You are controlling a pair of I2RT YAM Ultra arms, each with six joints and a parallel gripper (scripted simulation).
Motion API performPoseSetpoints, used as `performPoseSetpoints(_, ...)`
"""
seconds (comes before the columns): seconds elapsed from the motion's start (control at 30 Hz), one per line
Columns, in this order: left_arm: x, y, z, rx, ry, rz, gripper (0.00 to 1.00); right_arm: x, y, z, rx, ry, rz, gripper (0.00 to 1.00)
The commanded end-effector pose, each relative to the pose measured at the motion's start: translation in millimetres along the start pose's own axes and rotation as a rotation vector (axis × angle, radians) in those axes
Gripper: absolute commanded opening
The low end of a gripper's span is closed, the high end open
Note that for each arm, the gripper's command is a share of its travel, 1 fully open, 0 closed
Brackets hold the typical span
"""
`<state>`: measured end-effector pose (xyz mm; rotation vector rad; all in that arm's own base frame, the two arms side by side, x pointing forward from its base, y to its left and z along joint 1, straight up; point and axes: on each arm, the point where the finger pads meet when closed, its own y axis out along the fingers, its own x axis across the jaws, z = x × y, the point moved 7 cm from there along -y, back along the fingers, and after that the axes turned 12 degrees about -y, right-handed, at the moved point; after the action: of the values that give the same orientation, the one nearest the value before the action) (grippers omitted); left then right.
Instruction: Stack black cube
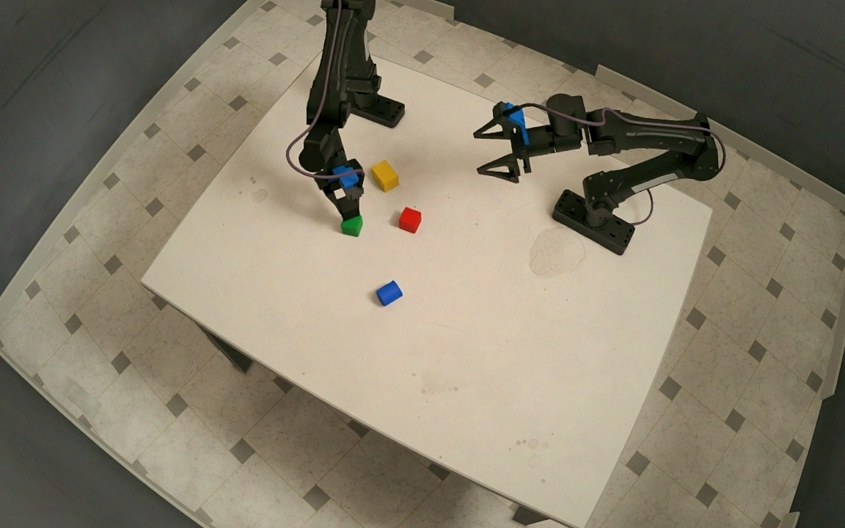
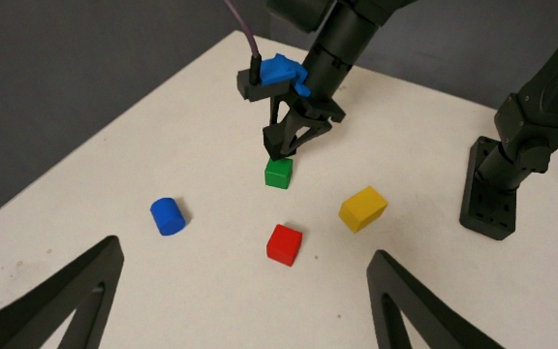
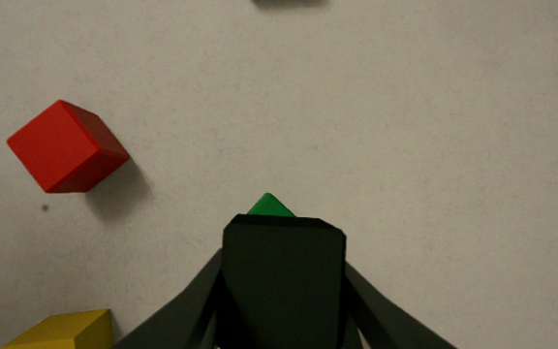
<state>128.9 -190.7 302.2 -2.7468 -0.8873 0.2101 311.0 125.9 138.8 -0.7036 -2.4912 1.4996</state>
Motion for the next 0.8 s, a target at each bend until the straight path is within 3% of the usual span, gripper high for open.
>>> performPoseSetpoints(0.0, 0.1, 0.3, -4.4, -0.023, -0.001, 0.002, 1.00, 0.0, 10.6, 4.9, -0.015, 0.001, -0.010, 0.35)
performPoseSetpoints(0.77, 0.1, 0.3, -4.4, -0.023, -0.001, 0.002, 1.00, 2.1, 26.0, 14.2, -0.015, 0.001, -0.009, 0.35)
